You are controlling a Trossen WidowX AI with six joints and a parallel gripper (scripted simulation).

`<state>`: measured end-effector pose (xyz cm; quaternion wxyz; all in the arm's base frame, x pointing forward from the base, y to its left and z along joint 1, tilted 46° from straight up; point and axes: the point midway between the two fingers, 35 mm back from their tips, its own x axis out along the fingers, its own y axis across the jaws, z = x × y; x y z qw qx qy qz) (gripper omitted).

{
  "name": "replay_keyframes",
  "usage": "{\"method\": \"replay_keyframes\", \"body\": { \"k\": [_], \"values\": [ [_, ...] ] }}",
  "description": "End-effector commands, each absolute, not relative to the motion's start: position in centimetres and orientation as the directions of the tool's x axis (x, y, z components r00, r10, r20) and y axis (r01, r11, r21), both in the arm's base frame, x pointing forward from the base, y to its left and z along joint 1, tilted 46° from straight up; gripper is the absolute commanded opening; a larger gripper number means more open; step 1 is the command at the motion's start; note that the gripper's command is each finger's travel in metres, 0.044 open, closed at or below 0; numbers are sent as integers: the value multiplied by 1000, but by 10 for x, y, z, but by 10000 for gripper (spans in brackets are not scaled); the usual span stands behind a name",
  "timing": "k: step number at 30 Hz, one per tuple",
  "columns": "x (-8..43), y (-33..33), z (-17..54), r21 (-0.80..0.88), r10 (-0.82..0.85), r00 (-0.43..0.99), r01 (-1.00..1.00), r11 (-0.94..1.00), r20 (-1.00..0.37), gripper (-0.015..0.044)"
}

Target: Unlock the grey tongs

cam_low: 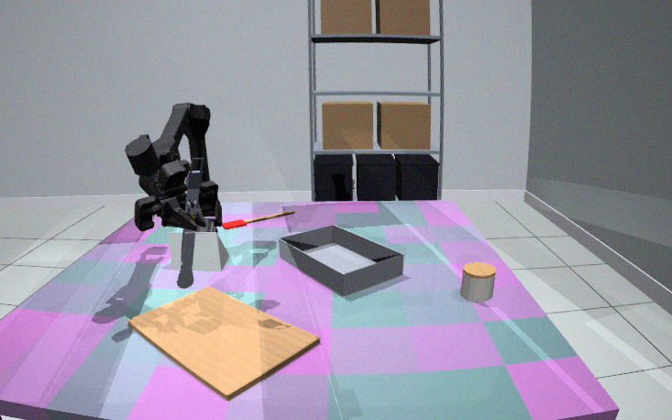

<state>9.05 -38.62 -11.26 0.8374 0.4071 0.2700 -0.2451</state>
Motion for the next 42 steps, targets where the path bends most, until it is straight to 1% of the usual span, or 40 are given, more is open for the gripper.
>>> {"method": "replay_keyframes", "body": {
  "k": [1, 5, 21, 42],
  "values": [
    [91, -387, -112, 552, -193, 738, 627, 550, -646, -150],
    [93, -388, -117, 554, -169, 728, 631, 543, -664, -150],
    [105, -389, -152, 558, 15, 641, 656, 508, -767, -150],
    [117, -373, -186, 549, 284, 472, 672, 497, -835, -150]
  ]
}}
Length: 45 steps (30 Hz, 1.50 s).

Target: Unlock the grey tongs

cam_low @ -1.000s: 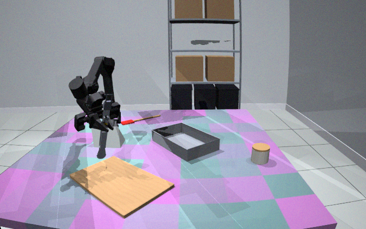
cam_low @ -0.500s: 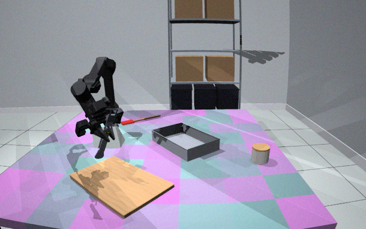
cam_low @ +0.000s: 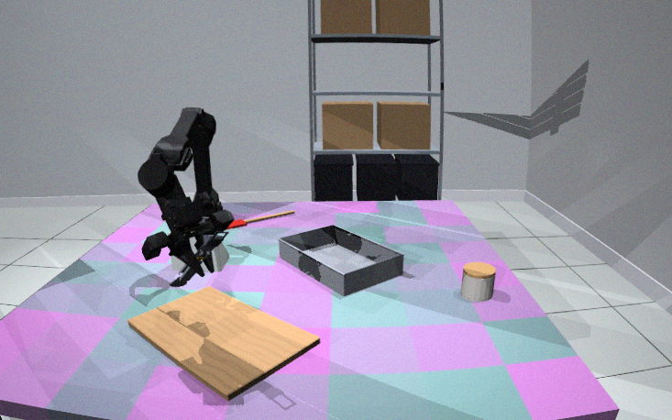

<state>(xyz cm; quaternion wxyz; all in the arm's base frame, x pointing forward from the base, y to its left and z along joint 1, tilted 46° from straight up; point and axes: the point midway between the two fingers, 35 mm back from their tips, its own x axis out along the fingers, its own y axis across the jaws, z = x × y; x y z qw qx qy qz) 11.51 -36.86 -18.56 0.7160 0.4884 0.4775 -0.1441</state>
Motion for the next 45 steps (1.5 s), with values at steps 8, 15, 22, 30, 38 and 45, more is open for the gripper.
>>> {"method": "replay_keyframes", "body": {
  "k": [8, 15, 22, 30, 38, 45],
  "values": [
    [119, -364, -194, 546, 385, 392, 670, 503, -836, -150],
    [121, -355, -199, 546, 470, 315, 665, 510, -824, -150],
    [121, -345, -201, 548, 550, 234, 655, 520, -802, -150],
    [121, -333, -201, 555, 633, 135, 639, 532, -763, -150],
    [120, -325, -200, 562, 683, 65, 626, 540, -728, -150],
    [120, -325, -200, 562, 683, 65, 626, 540, -728, -150]
  ]
}}
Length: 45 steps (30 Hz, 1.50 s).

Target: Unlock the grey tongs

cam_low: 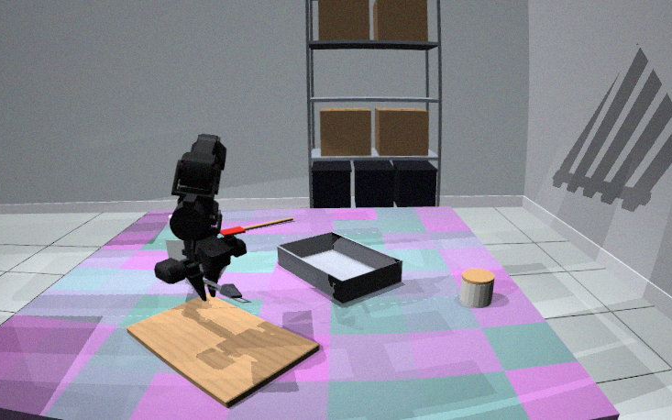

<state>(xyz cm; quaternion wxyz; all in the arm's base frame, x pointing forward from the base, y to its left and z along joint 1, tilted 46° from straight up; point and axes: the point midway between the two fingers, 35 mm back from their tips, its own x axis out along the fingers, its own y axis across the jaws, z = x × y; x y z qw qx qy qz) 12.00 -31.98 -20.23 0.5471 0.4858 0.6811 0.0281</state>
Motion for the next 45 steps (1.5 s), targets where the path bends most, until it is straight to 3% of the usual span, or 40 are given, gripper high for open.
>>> {"method": "replay_keyframes", "body": {
  "k": [1, 45],
  "values": [
    [120, -325, -200, 562, 683, 65, 626, 540, -728, -150],
    [124, -281, -246, 547, 676, 39, 622, 560, -736, -150]
  ]
}}
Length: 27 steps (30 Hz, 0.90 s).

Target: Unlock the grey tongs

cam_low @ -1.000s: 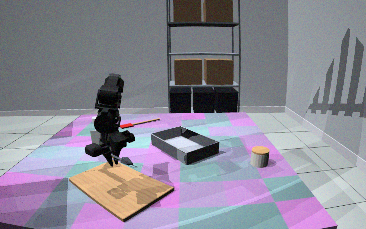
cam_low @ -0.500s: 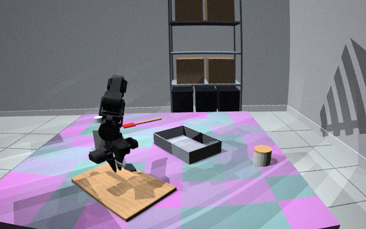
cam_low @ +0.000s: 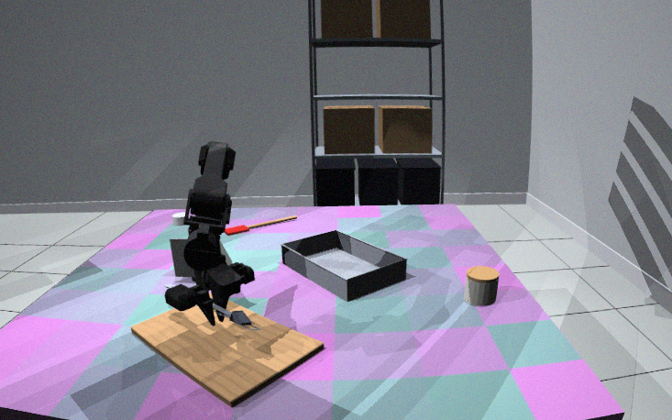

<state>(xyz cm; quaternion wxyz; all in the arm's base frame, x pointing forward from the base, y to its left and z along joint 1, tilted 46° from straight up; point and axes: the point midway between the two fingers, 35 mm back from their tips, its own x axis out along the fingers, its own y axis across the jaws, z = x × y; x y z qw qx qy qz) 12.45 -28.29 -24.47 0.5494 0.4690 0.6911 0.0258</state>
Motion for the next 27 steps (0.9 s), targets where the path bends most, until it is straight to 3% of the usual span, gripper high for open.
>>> {"method": "replay_keyframes", "body": {
  "k": [1, 3, 25, 27],
  "values": [
    [124, -281, -246, 547, 676, 39, 622, 560, -736, -150],
    [124, -281, -246, 547, 676, 39, 622, 560, -736, -150],
    [124, -282, -245, 551, 676, 43, 620, 559, -735, 427],
    [124, -282, -245, 551, 676, 43, 620, 559, -735, 440]
  ]
}}
